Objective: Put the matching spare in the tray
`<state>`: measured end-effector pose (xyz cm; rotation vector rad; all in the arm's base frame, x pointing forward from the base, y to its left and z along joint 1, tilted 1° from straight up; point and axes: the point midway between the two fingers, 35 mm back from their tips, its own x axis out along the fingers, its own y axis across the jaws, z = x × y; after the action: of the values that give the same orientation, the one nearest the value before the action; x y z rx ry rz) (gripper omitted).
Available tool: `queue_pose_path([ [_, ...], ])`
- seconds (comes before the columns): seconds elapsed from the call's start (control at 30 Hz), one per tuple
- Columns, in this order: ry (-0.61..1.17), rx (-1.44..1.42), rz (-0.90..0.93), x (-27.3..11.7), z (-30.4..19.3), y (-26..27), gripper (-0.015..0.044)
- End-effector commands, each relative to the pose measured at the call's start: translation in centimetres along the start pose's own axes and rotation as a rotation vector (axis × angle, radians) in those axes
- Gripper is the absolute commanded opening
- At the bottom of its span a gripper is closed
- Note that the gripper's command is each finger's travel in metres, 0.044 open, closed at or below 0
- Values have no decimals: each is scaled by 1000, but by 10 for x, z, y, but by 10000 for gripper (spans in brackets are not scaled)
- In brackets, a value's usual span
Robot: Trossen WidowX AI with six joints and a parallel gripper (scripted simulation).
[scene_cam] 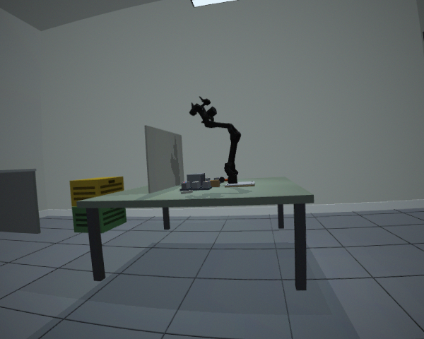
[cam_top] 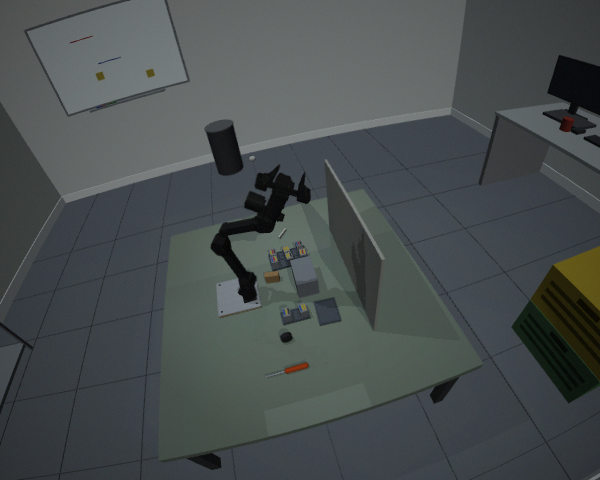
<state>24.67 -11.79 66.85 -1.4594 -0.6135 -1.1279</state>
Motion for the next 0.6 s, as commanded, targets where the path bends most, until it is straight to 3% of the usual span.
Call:
queue_pose_path([
  [0.0,0,0,0,0,0,0,426],
  [0.23,2,19,28,1,0,8,440],
  [0.57,143,382,510,-18,9,128,440],
])
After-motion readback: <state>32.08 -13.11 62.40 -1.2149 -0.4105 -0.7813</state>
